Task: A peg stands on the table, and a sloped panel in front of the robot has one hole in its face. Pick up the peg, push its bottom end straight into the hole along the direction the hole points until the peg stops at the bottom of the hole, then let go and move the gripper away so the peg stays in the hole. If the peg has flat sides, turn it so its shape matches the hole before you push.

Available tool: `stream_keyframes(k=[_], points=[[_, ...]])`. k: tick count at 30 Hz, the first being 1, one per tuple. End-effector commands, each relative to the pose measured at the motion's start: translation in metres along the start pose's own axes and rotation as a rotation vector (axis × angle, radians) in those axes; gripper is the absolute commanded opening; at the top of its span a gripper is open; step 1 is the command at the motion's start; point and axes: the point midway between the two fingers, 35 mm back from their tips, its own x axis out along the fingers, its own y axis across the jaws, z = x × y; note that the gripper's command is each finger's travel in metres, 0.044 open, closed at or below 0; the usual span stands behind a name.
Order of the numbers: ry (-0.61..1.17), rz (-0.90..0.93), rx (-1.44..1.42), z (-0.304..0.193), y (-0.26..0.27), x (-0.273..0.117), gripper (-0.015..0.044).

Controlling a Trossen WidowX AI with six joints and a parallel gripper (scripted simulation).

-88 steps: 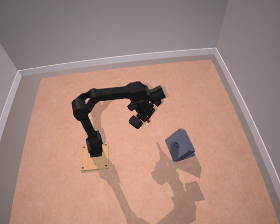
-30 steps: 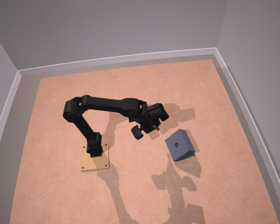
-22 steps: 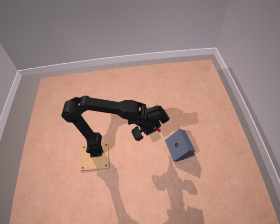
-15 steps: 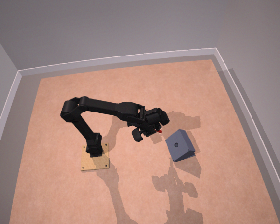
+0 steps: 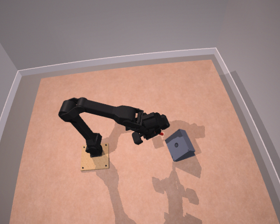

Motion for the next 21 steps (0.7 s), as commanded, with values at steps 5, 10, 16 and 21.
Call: stream_keyframes(k=[5, 10, 16, 21], points=[[0.008, -0.037, 0.047, -0.009, 0.003, -0.003, 0.0000], [0.016, -0.062, 0.071, -0.015, 0.004, -0.005, 0.0000], [0.026, -0.092, 0.099, -0.022, 0.004, -0.008, 0.0000], [0.035, -0.117, 0.122, -0.028, 0.005, -0.011, 0.0000]])
